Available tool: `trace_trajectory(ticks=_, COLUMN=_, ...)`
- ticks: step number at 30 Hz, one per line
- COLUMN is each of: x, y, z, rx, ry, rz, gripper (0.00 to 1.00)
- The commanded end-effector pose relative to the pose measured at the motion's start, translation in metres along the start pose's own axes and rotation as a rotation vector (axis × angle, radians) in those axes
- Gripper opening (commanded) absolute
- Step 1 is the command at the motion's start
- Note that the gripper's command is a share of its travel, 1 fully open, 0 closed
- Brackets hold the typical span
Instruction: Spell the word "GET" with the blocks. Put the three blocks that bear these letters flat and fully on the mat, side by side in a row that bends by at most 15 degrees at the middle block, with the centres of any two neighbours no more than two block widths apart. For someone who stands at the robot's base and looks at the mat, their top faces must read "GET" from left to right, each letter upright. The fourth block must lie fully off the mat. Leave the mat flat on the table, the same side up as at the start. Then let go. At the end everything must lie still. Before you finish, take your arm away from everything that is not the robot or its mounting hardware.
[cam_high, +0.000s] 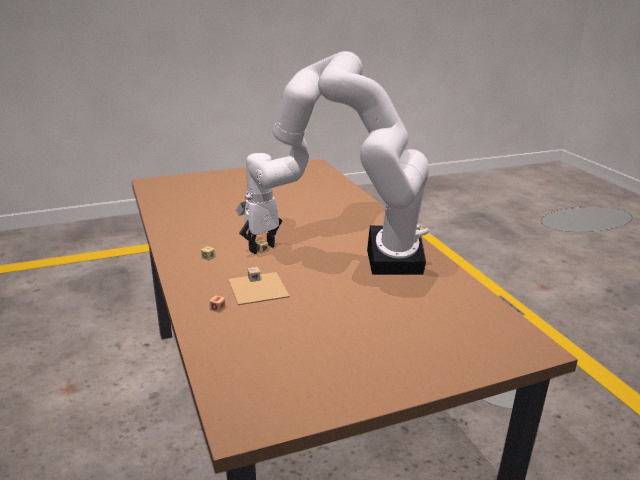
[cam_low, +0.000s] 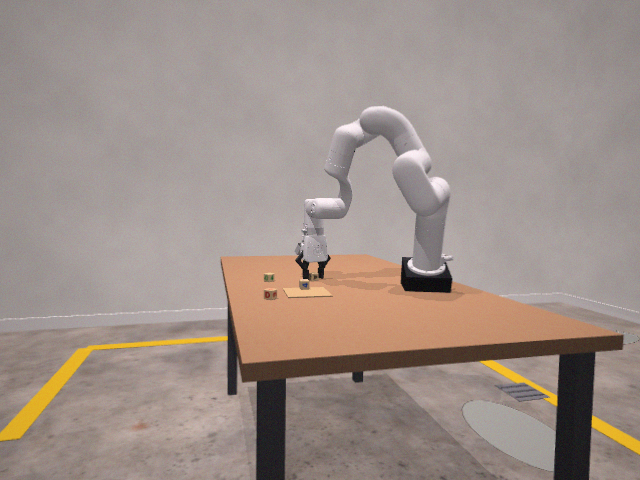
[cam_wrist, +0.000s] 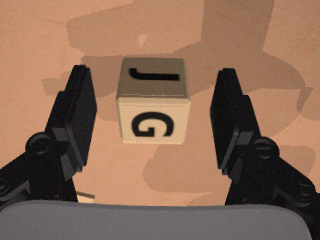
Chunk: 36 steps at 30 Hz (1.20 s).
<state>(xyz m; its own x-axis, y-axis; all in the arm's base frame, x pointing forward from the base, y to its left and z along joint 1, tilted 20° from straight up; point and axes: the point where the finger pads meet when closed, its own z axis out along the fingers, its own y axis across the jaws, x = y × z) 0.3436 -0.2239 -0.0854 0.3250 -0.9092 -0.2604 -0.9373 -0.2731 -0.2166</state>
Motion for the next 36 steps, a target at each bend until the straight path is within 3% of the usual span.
trace_trajectory(ticks=1, x=0.0019, y=-0.0005, z=-0.0003, rx=0.002, ry=0.004, rz=0.0, gripper=0.69)
trace_trajectory(ticks=33, x=0.0019, y=-0.0005, z=-0.0003, rx=0.002, ry=0.004, rz=0.0, gripper=0.69)
trace_trajectory(ticks=34, x=0.0019, y=-0.0005, z=-0.0003, rx=0.002, ry=0.004, rz=0.0, gripper=0.47)
trace_trajectory(ticks=36, x=0.0019, y=-0.0005, z=-0.0003, rx=0.002, ry=0.004, rz=0.0, gripper=0.47)
